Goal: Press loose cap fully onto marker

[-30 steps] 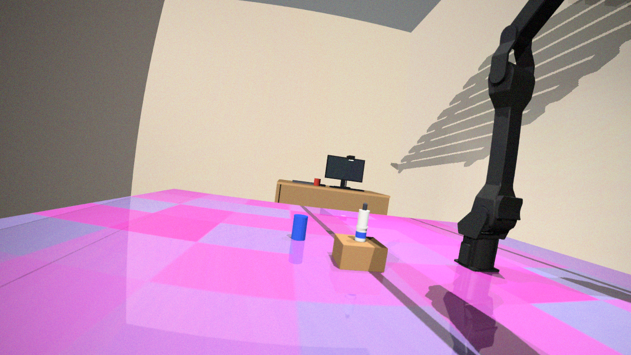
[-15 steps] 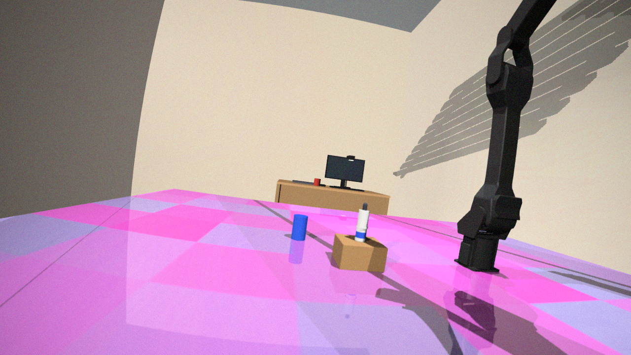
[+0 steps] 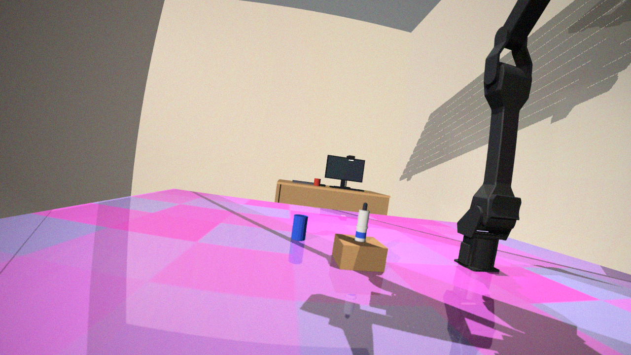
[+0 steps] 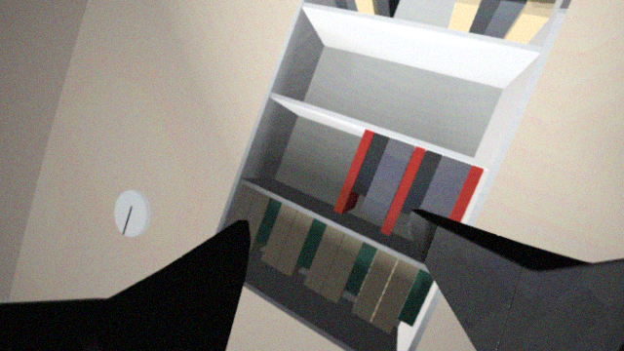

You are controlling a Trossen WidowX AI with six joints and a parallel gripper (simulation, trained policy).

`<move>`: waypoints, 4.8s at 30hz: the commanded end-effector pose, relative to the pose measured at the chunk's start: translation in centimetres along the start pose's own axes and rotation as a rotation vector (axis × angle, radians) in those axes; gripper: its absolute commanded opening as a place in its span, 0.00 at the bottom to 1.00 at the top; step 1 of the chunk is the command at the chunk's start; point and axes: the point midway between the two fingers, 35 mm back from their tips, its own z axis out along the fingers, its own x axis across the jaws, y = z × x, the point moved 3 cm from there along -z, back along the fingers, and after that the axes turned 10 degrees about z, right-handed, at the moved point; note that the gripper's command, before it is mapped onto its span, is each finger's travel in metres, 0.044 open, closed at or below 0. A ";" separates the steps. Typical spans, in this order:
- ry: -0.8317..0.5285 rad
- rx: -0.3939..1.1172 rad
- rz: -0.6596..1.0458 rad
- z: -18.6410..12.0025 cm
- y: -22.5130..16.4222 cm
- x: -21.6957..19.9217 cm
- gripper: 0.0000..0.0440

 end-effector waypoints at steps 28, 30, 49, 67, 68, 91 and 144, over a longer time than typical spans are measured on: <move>0.058 -0.194 0.075 1.5 4.5 5.1 0.77; 0.064 -0.208 0.080 1.5 4.8 5.4 0.77; 0.122 -0.343 0.138 2.2 8.2 8.9 0.78; 0.181 -0.469 0.206 2.3 11.5 12.3 0.78; 0.184 -0.476 0.211 2.3 11.6 12.5 0.78; 0.261 -0.630 0.314 1.9 16.0 16.8 0.78; 0.432 -0.931 0.590 -1.8 26.0 26.5 0.78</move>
